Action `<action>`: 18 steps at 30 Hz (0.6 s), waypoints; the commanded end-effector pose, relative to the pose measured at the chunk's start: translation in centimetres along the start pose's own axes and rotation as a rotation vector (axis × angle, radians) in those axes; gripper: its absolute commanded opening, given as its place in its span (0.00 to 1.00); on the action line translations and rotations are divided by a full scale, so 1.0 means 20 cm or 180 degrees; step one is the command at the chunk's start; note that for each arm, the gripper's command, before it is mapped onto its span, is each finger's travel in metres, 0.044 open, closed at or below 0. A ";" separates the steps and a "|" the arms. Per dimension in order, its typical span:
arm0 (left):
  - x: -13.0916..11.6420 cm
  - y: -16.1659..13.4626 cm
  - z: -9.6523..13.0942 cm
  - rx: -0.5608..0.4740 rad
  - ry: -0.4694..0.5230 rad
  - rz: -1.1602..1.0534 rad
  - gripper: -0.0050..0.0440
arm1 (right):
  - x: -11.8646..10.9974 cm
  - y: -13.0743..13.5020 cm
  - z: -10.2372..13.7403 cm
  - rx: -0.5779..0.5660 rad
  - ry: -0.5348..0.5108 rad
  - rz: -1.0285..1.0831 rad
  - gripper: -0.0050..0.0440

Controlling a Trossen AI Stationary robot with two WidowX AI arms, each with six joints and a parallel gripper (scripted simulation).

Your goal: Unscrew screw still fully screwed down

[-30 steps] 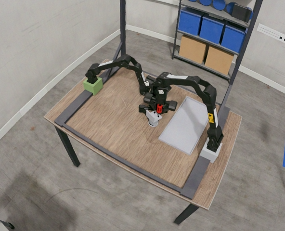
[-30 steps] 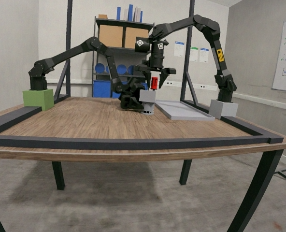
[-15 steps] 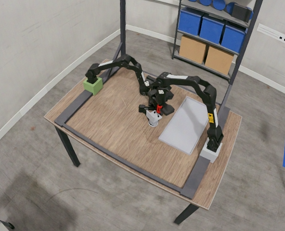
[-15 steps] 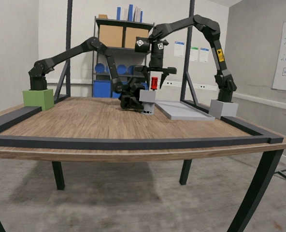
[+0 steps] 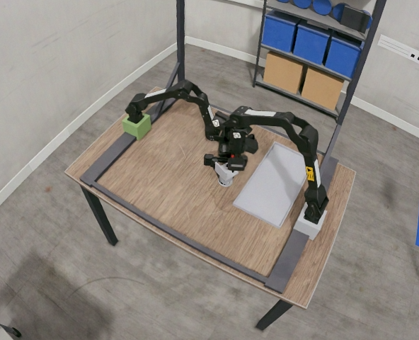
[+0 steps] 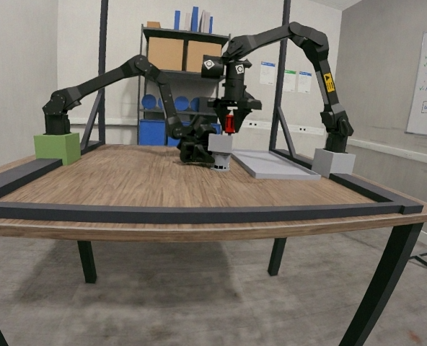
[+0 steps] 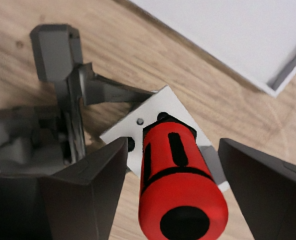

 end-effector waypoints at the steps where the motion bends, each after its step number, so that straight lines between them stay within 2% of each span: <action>1: -0.01 0.01 0.08 0.0103 0.0107 -0.0618 0.61 | 0.07 0.02 -0.01 -0.0004 -0.0037 -0.0110 0.60; 3: -0.01 0.01 0.08 0.0115 0.0117 -0.0863 0.61 | 0.07 0.02 -0.01 -0.0004 -0.0037 -0.0110 0.60; 18: -0.01 0.01 0.06 0.0080 0.0095 -0.1103 0.61 | 0.07 0.02 -0.01 -0.0004 -0.0037 -0.0110 0.60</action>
Point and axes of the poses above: on each arm, the point midway between the two fingers, 35 mm back from their tips, its own z axis back along the fingers, its own y axis across the jaws, x = y × z, the point moved 3 cm from there along z, back along the fingers, and after that the axes turned 7 degrees about z, right-handed, at the moved point
